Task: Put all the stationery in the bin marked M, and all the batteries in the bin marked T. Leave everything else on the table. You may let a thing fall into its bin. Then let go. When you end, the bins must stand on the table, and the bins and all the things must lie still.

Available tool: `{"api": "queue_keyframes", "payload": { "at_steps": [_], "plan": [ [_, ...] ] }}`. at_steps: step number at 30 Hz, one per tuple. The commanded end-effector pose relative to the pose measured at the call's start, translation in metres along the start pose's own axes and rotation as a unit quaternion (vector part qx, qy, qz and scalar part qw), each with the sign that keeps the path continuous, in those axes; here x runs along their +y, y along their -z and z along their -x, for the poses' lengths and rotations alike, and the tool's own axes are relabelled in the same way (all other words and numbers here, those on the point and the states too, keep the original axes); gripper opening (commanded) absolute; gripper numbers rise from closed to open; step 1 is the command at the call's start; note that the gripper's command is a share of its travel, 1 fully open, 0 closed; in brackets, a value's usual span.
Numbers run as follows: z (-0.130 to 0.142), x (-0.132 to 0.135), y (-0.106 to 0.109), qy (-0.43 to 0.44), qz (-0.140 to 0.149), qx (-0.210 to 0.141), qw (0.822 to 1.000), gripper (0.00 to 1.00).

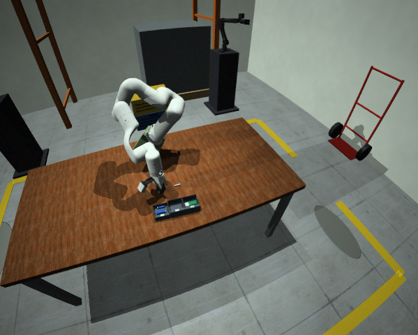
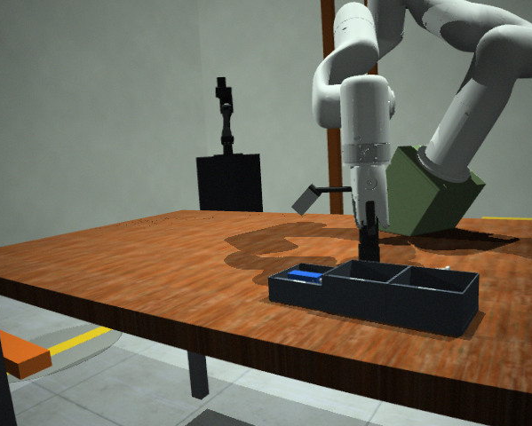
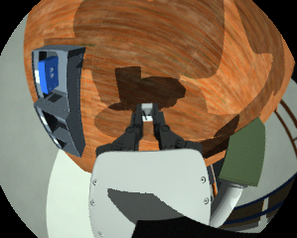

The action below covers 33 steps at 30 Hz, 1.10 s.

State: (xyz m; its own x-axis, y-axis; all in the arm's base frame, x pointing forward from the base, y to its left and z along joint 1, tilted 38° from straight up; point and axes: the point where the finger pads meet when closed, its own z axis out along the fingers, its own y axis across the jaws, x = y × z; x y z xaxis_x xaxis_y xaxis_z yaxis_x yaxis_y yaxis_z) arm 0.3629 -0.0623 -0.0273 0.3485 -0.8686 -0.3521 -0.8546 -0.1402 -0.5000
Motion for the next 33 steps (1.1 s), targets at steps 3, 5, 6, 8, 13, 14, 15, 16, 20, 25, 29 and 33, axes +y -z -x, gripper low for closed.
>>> {"api": "queue_keyframes", "payload": {
  "at_steps": [3,5,6,8,13,14,15,16,20,25,29,33],
  "plan": [
    [-0.001,-0.001,0.001,0.0,-0.001,0.001,1.0,0.0],
    [-0.001,-0.001,0.001,0.0,-0.001,0.001,1.0,0.0],
    [-0.001,-0.001,0.001,0.0,-0.001,0.001,1.0,0.0],
    [-0.001,-0.001,0.001,0.0,-0.001,0.001,1.0,0.0],
    [-0.001,-0.001,0.001,0.0,-0.001,0.001,1.0,0.0],
    [-0.001,-0.001,0.001,0.0,-0.001,0.001,1.0,0.0],
    [-0.001,-0.001,0.001,0.0,-0.001,0.001,1.0,0.0],
    [-0.001,-0.001,0.001,0.0,-0.001,0.001,1.0,0.0],
    [-0.001,-0.001,0.001,0.0,-0.001,0.001,1.0,0.0],
    [-0.001,-0.001,0.014,0.0,-0.001,0.001,1.0,0.0],
    [-0.001,0.0,0.027,0.0,0.0,0.001,1.0,0.0],
    [-0.001,0.0,0.041,0.0,0.0,0.001,1.0,0.0]
  ]
}}
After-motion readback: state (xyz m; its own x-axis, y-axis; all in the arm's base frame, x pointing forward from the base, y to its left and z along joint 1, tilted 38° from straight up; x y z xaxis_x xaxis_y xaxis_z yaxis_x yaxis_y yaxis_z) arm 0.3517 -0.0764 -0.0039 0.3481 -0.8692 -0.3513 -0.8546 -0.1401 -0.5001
